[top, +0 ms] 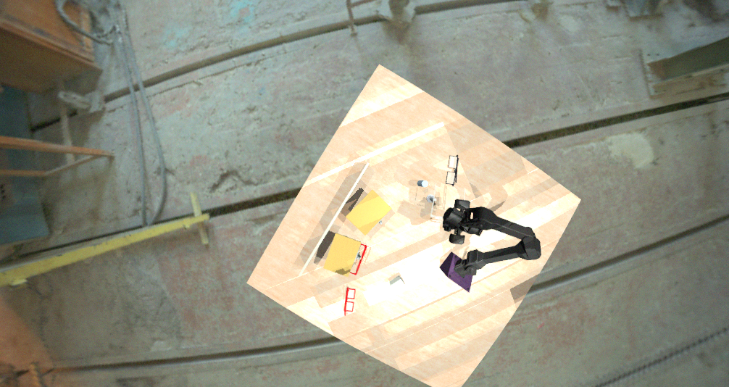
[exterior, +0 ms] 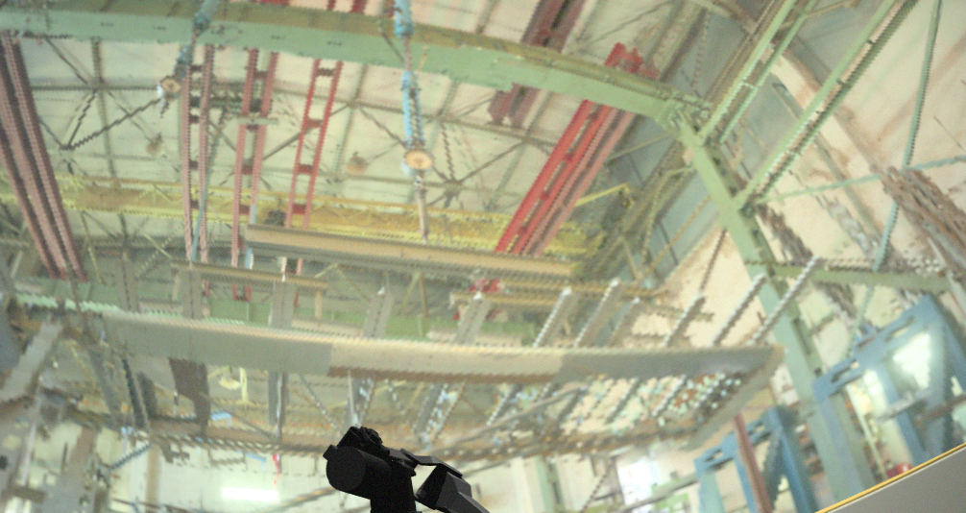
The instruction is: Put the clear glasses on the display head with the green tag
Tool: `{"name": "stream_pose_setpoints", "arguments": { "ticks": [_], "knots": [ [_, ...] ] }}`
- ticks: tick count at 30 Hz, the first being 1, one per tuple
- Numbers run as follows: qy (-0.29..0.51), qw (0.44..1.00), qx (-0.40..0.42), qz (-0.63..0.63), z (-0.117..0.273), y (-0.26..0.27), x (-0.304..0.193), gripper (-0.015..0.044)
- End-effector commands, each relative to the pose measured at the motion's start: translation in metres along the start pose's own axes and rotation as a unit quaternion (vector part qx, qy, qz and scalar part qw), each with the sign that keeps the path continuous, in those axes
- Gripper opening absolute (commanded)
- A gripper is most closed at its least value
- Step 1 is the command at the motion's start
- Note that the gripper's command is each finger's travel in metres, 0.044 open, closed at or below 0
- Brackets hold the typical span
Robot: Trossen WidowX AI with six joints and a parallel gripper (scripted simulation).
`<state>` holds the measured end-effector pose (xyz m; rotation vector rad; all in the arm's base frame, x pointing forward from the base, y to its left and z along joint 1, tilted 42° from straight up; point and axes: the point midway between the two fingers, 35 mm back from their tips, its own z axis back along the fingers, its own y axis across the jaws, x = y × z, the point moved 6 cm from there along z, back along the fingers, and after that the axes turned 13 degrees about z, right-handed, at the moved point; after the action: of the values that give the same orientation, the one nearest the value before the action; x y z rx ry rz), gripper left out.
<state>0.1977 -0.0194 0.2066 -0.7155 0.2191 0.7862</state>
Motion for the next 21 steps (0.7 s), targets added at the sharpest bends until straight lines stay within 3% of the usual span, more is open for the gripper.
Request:
{"name": "stream_pose_setpoints", "arguments": {
  "ticks": [1, 7, 21],
  "knots": [
    [-0.002, 1.000, -0.001, -0.004, 0.014, -0.001, 0.000, 0.0000],
    [-0.020, 0.999, -0.013, 0.035, 0.018, 0.002, 0.000, 0.0000],
    [-0.109, 0.955, -0.102, 0.254, 0.042, 0.018, -0.004, 0.0000]
  ]
}}
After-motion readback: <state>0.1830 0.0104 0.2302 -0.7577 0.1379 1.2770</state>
